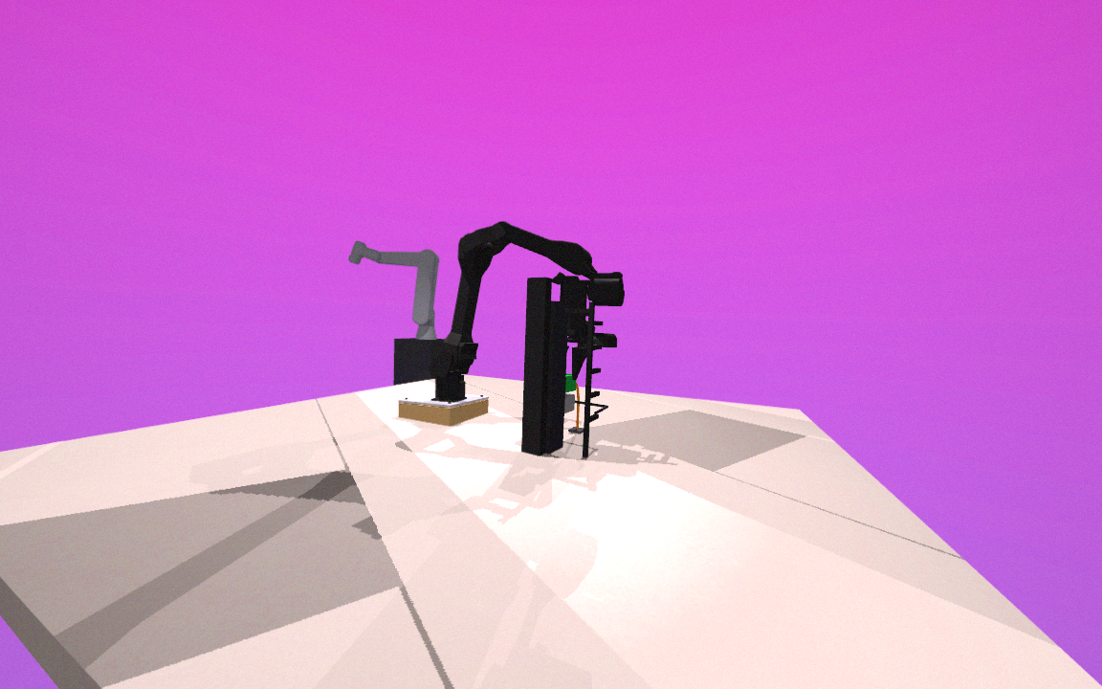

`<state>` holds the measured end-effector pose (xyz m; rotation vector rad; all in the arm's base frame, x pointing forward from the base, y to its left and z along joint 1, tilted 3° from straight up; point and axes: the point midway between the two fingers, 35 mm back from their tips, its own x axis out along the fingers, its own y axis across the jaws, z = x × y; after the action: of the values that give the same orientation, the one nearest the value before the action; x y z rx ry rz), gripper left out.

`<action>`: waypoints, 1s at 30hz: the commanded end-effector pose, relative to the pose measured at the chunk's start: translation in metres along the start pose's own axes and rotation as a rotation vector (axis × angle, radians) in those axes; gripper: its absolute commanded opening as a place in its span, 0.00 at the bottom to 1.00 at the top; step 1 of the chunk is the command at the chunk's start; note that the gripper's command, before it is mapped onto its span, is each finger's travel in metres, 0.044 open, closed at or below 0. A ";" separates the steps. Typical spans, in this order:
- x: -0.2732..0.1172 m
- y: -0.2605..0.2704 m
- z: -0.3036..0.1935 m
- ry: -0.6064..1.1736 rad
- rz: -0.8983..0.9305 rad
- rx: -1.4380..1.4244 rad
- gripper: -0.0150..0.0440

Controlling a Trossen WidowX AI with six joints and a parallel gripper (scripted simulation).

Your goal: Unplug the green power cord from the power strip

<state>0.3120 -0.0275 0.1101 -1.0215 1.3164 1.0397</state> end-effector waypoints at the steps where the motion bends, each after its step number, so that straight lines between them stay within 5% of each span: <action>1: -0.002 -0.001 0.020 -0.033 -0.003 -0.013 0.25; 25: -0.005 0.004 0.058 -0.037 -0.001 -0.015 0.25; 30: -0.002 0.003 0.040 -0.034 0.000 -0.016 0.48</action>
<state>0.3199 0.0237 0.1132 -1.0153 1.2813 1.0727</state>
